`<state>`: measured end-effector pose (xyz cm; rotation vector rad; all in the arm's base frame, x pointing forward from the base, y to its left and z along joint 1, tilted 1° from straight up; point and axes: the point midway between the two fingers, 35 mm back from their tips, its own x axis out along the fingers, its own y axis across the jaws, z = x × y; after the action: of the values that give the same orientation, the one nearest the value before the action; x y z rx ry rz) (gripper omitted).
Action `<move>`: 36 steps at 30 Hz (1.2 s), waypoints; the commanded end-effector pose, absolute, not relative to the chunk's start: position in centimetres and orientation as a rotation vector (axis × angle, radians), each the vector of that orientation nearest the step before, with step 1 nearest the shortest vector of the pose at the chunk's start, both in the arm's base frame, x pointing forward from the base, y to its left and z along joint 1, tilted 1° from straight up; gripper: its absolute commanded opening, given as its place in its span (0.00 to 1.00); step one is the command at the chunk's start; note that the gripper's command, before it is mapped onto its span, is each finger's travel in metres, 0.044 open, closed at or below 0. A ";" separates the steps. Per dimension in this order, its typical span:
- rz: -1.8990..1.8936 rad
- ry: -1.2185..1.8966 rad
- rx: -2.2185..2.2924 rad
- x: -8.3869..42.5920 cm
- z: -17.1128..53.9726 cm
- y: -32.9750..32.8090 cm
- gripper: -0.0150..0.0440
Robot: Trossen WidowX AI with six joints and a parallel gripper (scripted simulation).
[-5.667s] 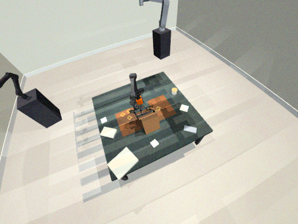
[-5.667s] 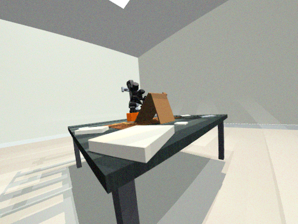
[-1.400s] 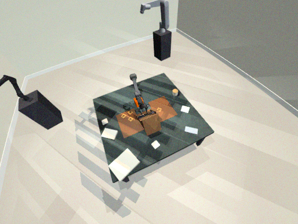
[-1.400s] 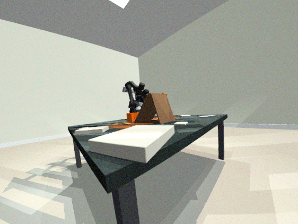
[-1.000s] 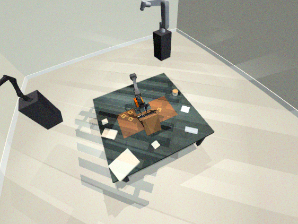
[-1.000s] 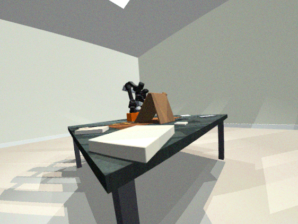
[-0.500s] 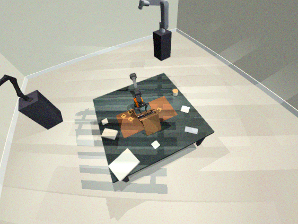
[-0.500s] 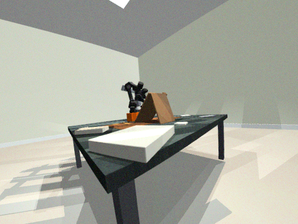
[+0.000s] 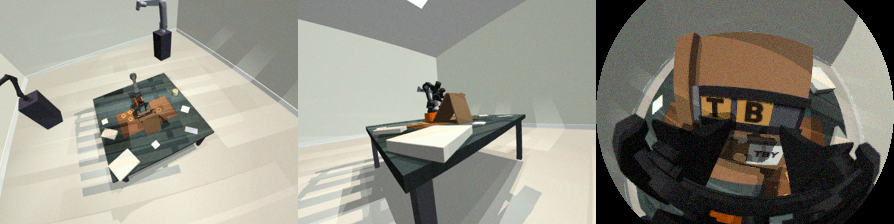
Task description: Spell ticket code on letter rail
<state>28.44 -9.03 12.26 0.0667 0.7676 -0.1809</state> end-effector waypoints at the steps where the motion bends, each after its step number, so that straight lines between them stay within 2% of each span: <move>1: -0.176 0.764 0.064 28.3 12.5 -8.9 0.75; 12: -0.176 0.764 0.064 28.1 13.0 -8.8 0.75; 23: -0.178 0.768 0.065 28.1 12.7 -8.8 0.26; 32: -0.178 0.775 0.066 28.2 12.7 -8.9 0.25; 36: -0.184 0.916 0.080 28.9 13.0 -9.8 0.25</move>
<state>28.29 -9.08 12.66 0.0783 0.8396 -0.1776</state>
